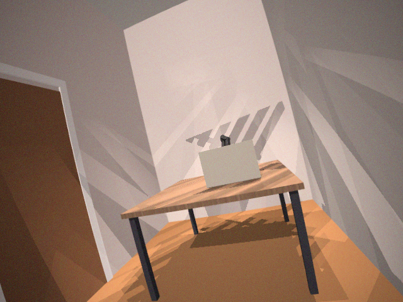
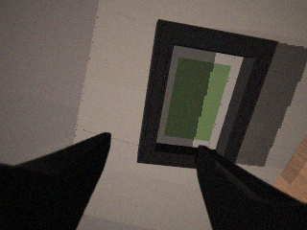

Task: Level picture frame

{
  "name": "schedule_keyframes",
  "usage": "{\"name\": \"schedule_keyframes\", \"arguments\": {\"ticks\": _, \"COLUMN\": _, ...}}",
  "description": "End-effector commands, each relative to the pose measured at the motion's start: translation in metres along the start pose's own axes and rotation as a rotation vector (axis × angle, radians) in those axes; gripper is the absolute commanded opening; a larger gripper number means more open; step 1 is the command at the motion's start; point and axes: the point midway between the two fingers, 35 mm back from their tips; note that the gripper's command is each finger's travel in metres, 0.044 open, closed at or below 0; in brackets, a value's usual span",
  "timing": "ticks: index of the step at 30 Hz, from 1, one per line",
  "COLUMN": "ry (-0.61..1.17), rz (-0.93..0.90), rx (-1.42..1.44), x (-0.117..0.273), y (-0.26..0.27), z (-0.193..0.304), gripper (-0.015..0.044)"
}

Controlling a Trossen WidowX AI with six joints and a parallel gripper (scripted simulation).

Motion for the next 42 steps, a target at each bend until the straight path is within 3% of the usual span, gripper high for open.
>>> {"name": "schedule_keyframes", "arguments": {"ticks": 1, "ry": 0.002, "rz": 0.002, "rx": -0.003, "x": 0.000, "y": -0.001, "z": 0.000, "gripper": 0.0260}}
{"name": "schedule_keyframes", "arguments": {"ticks": 6, "ry": 0.003, "rz": 0.001, "rx": -0.003, "x": -0.016, "y": 0.001, "z": 0.004, "gripper": 0.0260}}
{"name": "schedule_keyframes", "arguments": {"ticks": 15, "ry": 0.004, "rz": -0.002, "rx": -0.001, "x": -0.079, "y": 0.000, "z": 0.001, "gripper": 0.0260}}
{"name": "schedule_keyframes", "arguments": {"ticks": 42, "ry": 0.005, "rz": -0.002, "rx": -0.001, "x": -0.095, "y": 0.000, "z": 0.001, "gripper": 0.0260}}
Point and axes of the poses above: the point midway between the two fingers, 35 mm back from their tips, its own x axis back along the fingers, its own y axis across the jaws, z = x × y, and after that the axes turned 3 degrees about x, right-handed
